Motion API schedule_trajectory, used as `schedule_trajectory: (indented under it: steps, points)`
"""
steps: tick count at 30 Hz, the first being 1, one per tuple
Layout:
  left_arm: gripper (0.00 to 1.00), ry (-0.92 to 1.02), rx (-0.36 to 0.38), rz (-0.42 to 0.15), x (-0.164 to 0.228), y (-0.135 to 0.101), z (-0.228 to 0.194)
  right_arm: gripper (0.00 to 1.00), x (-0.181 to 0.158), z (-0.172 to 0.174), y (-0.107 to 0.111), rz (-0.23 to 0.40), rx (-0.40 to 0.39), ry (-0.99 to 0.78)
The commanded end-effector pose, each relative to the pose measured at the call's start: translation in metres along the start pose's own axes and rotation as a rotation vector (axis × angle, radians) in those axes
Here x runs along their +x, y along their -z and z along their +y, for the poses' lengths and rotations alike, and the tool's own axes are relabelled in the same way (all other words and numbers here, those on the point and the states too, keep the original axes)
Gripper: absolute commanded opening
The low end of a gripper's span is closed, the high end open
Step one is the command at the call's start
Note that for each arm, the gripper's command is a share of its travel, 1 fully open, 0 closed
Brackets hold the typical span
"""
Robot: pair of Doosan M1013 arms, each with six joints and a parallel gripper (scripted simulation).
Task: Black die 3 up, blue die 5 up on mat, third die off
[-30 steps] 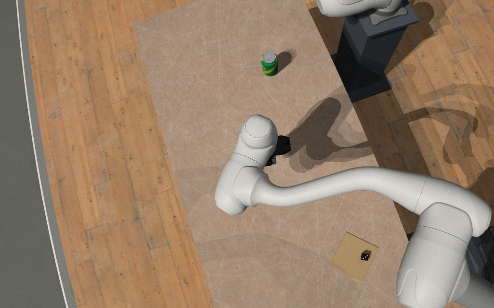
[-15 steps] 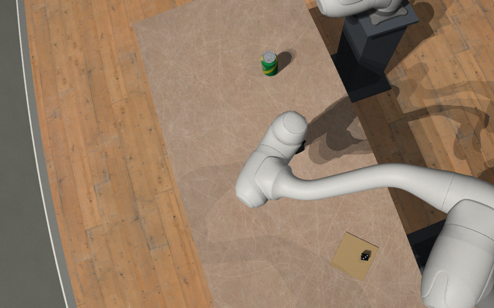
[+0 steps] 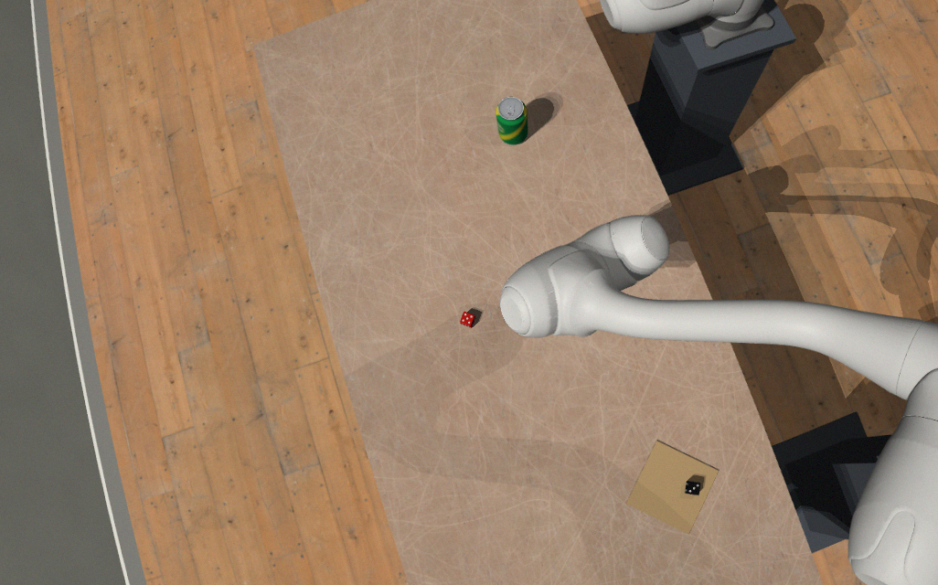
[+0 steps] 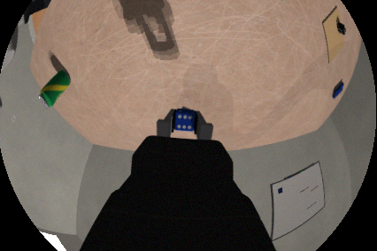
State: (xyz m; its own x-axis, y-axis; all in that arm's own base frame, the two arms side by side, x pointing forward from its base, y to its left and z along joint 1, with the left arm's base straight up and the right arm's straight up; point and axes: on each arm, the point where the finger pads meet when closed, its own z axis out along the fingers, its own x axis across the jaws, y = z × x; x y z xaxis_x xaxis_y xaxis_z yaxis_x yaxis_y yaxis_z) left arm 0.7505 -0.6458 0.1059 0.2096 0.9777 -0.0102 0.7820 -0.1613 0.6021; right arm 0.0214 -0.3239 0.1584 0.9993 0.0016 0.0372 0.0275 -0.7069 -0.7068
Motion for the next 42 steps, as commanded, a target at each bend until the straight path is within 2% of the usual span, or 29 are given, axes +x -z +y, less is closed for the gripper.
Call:
schedule_trajectory:
  steps: [1,4,6,9,13,16,29,42]
  points:
    - [0.49,0.013,-0.173,0.026,0.003,-0.001,0.002,1.0,0.0,0.0,0.0,0.0,-0.001,0.0]
    - [0.49,0.013,-0.218,0.032,0.004,-0.001,0.001,1.0,0.0,0.0,0.0,0.0,-0.001,0.0]
    - [0.49,0.012,-0.274,0.031,0.004,-0.001,0.0,1.0,0.0,0.0,0.0,0.0,-0.001,0.0]
    - [0.49,0.012,-0.282,0.03,0.004,-0.001,0.0,1.0,0.0,0.0,0.0,0.0,-0.001,0.0]
    - [0.49,0.01,-0.384,0.035,0.005,-0.002,-0.002,1.0,0.0,0.0,0.0,0.0,-0.001,0.0]
    - [0.49,0.009,-0.425,0.029,0.003,-0.001,-0.002,1.0,0.0,0.0,0.0,0.0,-0.001,0.0]
    - [0.49,0.009,-0.436,0.027,0.003,-0.004,-0.004,1.0,0.0,0.0,0.0,0.0,-0.001,0.0]
    - [0.49,0.009,-0.436,0.027,0.003,-0.032,-0.026,1.0,0.0,0.0,0.0,0.0,-0.001,0.0]
